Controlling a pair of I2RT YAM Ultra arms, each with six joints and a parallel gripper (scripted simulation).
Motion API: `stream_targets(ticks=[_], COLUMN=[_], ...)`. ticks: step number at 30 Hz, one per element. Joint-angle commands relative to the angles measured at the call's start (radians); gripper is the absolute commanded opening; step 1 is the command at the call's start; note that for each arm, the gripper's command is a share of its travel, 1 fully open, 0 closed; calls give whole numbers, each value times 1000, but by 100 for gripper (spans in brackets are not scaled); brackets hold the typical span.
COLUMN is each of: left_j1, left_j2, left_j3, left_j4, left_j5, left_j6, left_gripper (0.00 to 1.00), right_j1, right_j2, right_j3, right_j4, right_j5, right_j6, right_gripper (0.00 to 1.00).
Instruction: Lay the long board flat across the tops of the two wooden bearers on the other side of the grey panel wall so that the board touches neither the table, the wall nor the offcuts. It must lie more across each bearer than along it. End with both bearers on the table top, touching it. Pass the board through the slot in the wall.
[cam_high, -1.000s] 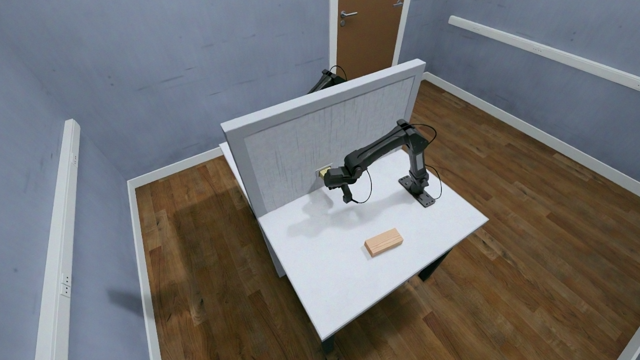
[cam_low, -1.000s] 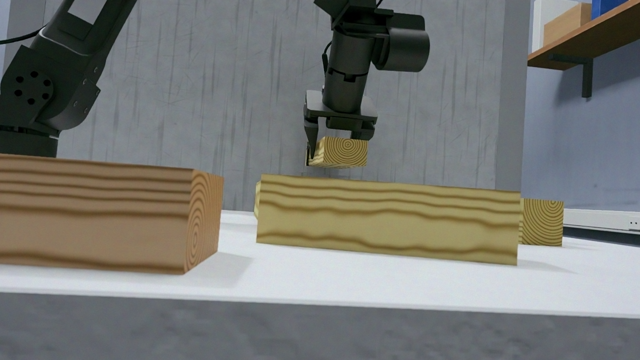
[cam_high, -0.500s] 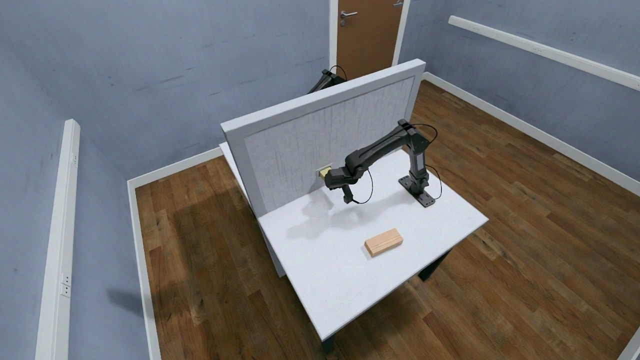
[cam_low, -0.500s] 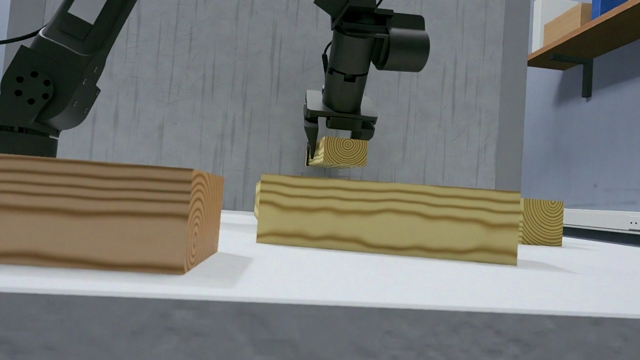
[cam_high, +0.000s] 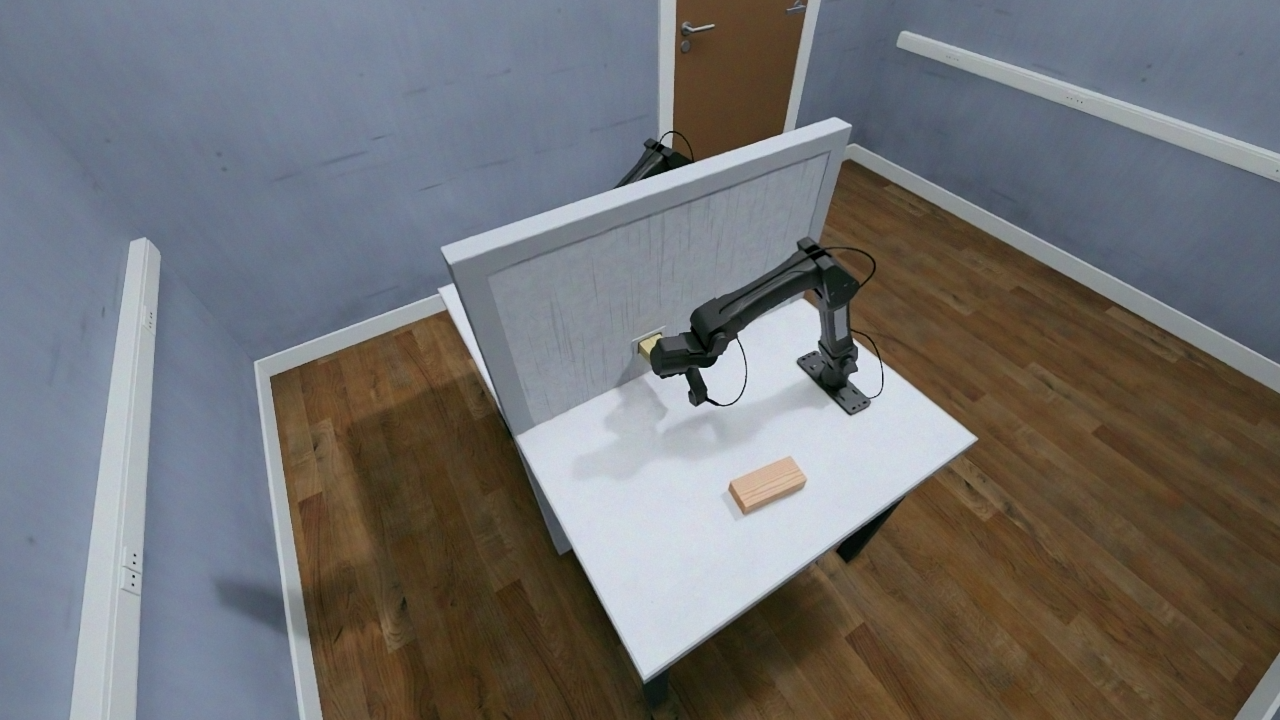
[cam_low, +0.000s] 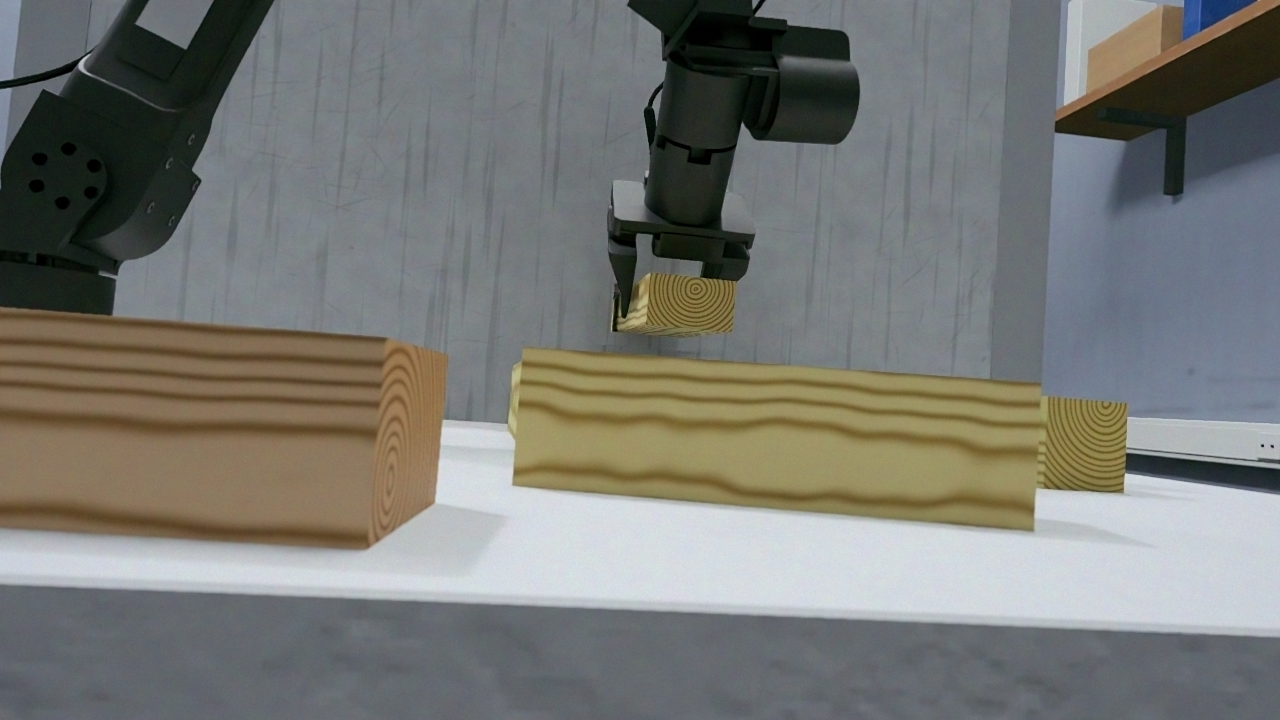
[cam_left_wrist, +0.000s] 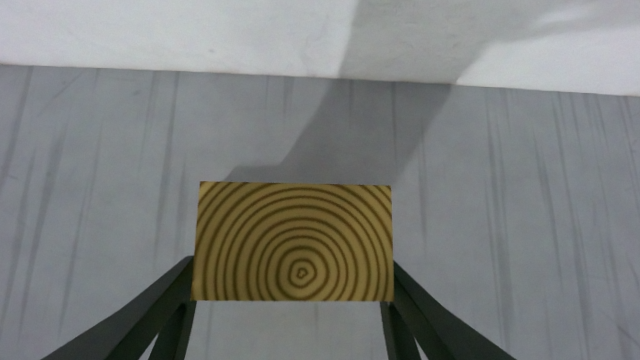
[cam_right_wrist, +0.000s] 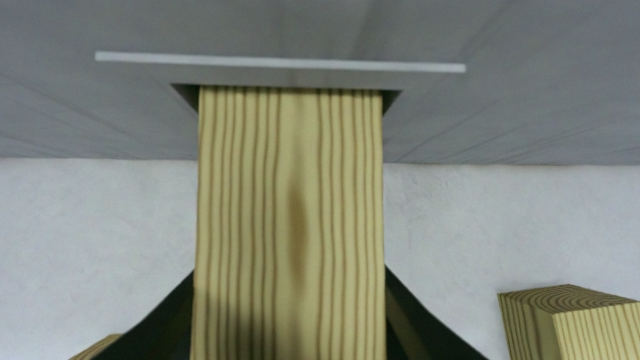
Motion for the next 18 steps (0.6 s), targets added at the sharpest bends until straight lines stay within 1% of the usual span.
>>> stream_targets(ticks=[1,5,6,11,12,18], left_j1=[-8,-11,23,2,25,30], left_j2=[-17,-15,-41,-29,-38,-42], left_j3=[26,36,43,42,44,50], left_j4=[-8,-16,-26,-26,-25,-64], left_j5=[15,15,14,16,15,16], left_j6=[3,5,14,13,14,33], left_gripper=[73,73,73,73,73,73], right_j1=[-4,-4,-4,-4,-4,-4], right_j2=[-26,-26,-26,-26,-26,-26], right_j3=[14,14,14,14,14,14], right_j4=[2,2,2,2,2,2], right_j5=[-16,-16,-16,-16,-16,-16], right_j6=[7,7,7,7,7,7], right_gripper=[0,0,0,0,0,0])
